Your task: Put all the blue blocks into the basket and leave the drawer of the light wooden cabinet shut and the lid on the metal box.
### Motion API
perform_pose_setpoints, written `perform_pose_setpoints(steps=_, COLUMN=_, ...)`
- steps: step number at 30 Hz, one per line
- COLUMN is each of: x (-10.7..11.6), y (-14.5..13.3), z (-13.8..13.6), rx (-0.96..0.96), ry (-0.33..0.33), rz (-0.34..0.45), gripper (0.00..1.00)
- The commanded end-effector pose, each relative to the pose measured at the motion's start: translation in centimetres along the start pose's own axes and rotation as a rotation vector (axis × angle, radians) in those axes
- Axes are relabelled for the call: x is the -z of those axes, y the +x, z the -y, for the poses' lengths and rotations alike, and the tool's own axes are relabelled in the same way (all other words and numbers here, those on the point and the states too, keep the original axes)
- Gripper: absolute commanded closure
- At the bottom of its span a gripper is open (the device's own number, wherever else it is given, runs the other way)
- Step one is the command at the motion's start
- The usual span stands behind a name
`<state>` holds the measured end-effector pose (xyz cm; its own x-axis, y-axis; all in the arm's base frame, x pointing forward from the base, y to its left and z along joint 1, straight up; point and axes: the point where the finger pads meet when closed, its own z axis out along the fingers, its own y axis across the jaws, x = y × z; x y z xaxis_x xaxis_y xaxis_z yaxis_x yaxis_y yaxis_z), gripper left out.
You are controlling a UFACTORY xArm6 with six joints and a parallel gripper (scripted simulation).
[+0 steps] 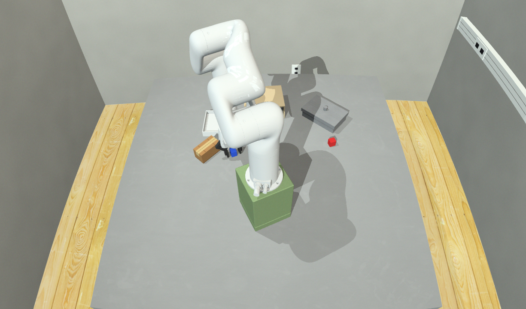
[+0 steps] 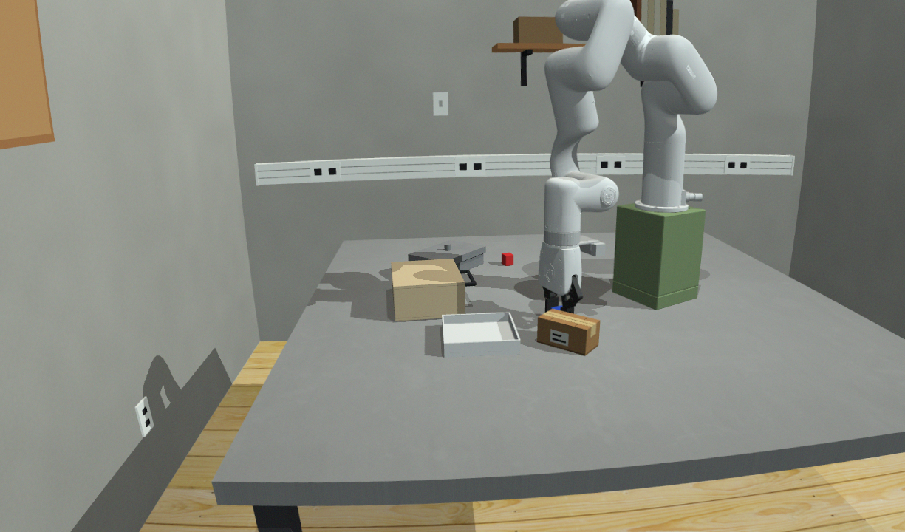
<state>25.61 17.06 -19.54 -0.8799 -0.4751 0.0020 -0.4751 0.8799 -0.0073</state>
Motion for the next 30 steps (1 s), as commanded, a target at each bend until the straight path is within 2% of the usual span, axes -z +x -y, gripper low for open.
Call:
perform_pose_setpoints(steps=1, x=-0.19, y=-0.11, z=-0.01, rx=0.0, ry=0.0, rz=0.002, gripper=0.44)
perform_pose_setpoints(steps=24, x=-0.28, y=-0.11, z=-0.01, rx=0.0, ry=0.0, rz=0.002, gripper=0.44)
perform_pose_setpoints(steps=25, x=-0.28, y=-0.11, z=-0.01, rx=0.0, ry=0.0, rz=0.002, gripper=1.0)
perform_pose_setpoints(steps=30, x=-0.28, y=-0.11, z=-0.01, rx=0.0, ry=0.0, rz=0.002, gripper=1.0)
